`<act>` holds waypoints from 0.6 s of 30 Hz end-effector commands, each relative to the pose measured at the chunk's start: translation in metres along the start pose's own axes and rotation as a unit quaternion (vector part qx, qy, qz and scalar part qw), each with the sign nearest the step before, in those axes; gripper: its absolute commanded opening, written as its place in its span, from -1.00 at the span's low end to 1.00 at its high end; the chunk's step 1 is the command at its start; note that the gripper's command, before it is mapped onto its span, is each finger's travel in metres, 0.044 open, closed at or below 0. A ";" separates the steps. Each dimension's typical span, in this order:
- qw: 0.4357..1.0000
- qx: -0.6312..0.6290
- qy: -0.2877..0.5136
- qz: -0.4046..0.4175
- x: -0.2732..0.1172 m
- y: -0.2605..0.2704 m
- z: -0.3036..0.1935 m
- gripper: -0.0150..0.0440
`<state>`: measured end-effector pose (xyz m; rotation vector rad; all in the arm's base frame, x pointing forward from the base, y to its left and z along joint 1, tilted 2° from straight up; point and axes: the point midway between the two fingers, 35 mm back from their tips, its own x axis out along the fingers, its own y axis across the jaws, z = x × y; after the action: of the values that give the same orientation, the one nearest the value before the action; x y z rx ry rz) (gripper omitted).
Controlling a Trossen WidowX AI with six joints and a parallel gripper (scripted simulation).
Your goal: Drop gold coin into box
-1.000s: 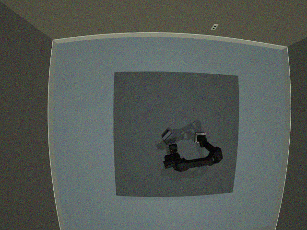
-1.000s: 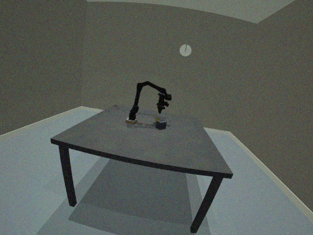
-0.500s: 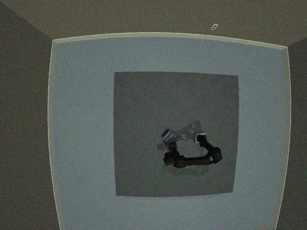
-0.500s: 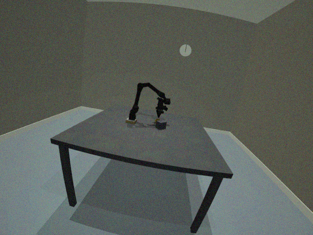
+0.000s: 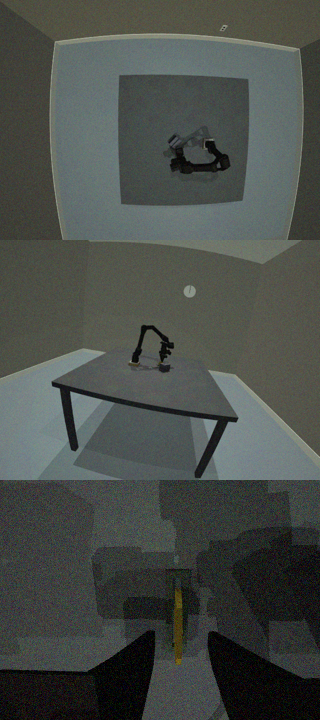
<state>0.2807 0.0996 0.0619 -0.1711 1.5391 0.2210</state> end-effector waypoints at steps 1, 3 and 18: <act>1.000 0.001 0.003 0.001 0.008 0.001 -0.002 0.05; 1.000 0.001 0.003 0.001 0.011 0.001 -0.002 0.05; 1.000 0.001 0.003 0.001 0.035 0.001 -0.003 0.05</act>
<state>0.2804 0.1010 0.0332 -0.1733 1.5388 0.2234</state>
